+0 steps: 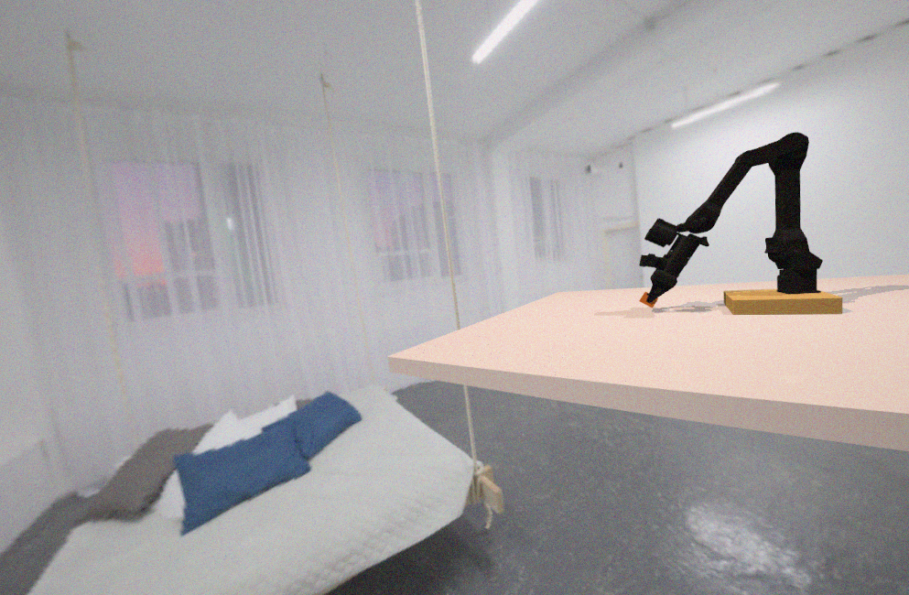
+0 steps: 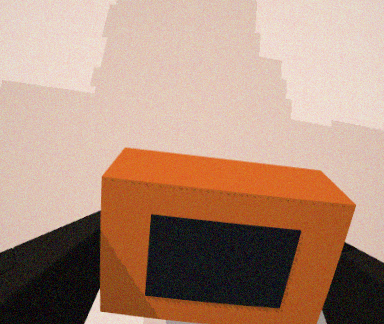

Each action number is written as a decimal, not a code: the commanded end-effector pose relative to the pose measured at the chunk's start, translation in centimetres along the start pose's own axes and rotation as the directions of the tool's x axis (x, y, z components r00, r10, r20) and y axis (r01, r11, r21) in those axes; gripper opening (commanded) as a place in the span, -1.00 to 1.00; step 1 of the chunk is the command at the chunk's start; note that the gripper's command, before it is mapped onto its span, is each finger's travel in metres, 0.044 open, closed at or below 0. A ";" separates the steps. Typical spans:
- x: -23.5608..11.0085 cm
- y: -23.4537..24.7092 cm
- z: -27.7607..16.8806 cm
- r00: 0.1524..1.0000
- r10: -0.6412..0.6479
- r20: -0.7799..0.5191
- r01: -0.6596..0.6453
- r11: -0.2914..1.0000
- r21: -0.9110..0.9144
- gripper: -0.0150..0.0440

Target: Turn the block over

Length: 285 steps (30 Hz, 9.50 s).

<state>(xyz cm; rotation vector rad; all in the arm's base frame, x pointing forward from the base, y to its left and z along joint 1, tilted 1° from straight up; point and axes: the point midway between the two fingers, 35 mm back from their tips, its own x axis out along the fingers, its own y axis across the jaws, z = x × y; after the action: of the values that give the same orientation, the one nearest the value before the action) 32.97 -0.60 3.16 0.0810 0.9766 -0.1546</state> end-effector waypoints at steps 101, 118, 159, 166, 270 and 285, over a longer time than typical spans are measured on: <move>2.0 -0.1 -1.7 0.810 -0.006 0.587 0.002 1.000 0.008 1.00; 2.0 0.0 -1.6 0.813 -0.006 0.583 0.002 1.000 0.008 1.00; -5.0 -0.1 0.7 0.998 -0.002 0.056 0.001 1.000 0.010 1.00; -4.8 0.1 3.0 0.987 -0.008 -0.163 0.007 1.000 -0.004 1.00; -0.3 0.1 2.9 0.900 0.001 -0.435 0.000 1.000 0.001 -0.49; 0.3 0.1 2.5 0.976 -0.002 -0.217 0.002 1.000 -0.001 -0.49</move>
<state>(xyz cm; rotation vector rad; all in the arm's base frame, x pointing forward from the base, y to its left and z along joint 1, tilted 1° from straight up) 35.23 -0.83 4.11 0.1016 1.2556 -0.1449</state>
